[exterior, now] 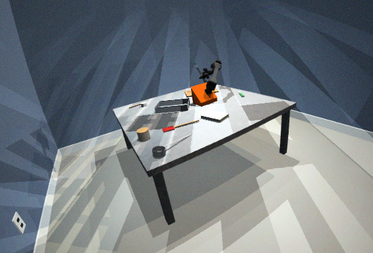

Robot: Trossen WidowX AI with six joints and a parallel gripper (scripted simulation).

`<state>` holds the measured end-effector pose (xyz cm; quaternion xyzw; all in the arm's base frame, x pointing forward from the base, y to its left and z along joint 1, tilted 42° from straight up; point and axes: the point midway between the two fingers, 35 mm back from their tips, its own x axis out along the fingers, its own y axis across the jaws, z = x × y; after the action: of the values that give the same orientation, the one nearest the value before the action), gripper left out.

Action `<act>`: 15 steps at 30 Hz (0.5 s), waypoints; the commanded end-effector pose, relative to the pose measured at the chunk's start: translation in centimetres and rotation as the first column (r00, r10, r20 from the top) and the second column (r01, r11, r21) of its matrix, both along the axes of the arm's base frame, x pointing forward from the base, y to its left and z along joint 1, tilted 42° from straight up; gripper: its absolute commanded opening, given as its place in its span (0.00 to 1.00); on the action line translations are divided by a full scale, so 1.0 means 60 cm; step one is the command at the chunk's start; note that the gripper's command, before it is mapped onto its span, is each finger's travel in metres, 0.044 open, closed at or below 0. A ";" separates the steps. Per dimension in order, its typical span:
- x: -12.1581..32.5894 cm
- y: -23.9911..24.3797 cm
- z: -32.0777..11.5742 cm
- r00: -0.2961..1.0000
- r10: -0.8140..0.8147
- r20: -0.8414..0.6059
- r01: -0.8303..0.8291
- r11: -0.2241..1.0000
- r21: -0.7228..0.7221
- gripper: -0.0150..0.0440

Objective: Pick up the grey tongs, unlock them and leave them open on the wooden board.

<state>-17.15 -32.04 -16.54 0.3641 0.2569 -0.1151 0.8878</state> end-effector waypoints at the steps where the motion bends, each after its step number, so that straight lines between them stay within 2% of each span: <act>1: 0.001 -0.002 0.001 1.000 -0.004 0.005 0.004 1.000 -0.009 0.00; 11: 0.001 -0.002 0.001 1.000 -0.004 0.005 0.004 1.000 -0.009 0.00; 15: 0.010 -0.002 -0.002 0.998 0.048 -0.027 -0.047 0.998 0.032 0.00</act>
<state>-17.05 -31.93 -16.63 0.3655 0.2636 -0.1088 0.8861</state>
